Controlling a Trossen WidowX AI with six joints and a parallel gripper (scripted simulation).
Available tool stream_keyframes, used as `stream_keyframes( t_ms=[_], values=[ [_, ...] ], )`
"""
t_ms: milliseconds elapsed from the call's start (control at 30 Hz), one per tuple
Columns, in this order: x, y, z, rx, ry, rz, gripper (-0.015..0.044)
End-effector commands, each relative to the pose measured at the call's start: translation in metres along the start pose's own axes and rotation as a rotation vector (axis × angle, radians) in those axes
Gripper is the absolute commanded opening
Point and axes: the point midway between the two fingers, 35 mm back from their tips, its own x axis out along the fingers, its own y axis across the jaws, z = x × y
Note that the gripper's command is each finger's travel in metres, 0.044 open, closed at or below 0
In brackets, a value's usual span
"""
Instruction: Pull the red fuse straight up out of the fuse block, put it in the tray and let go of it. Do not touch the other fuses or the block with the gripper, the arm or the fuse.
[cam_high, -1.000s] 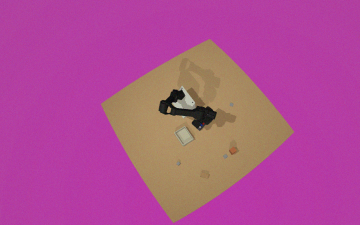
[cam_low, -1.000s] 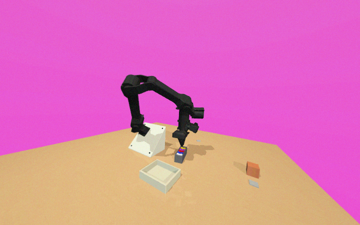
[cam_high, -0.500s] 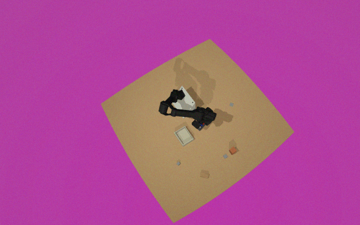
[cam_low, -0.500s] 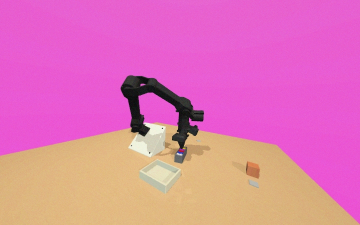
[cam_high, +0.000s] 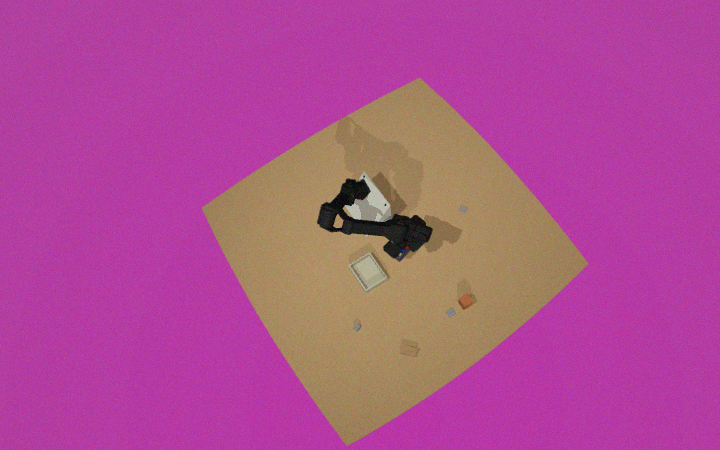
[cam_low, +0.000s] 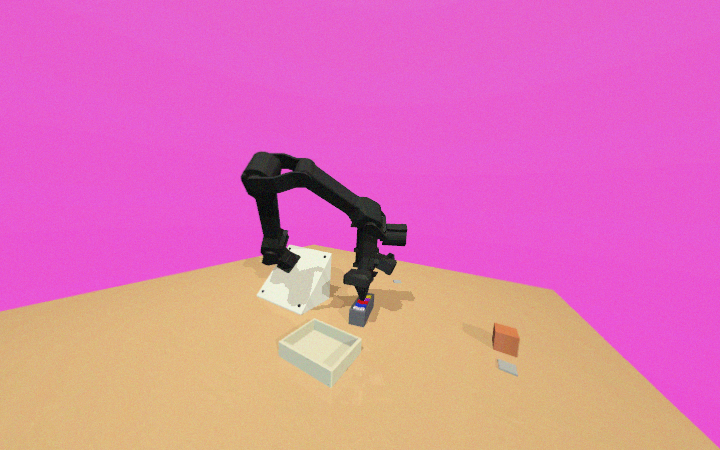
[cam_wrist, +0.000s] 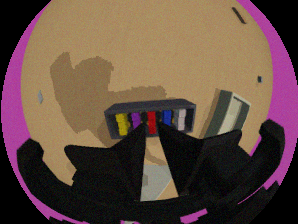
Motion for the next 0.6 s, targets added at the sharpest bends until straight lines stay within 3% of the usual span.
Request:
stream_keyframes(
  t_ms=[0, 567],
  values=[
    [0.0013, -0.0009, -0.0003, -0.003, 0.001, -0.005, 0.0072],
    [0.0112, -0.0011, -0.0003, -0.003, 0.001, -0.005, 0.0072]
  ],
)
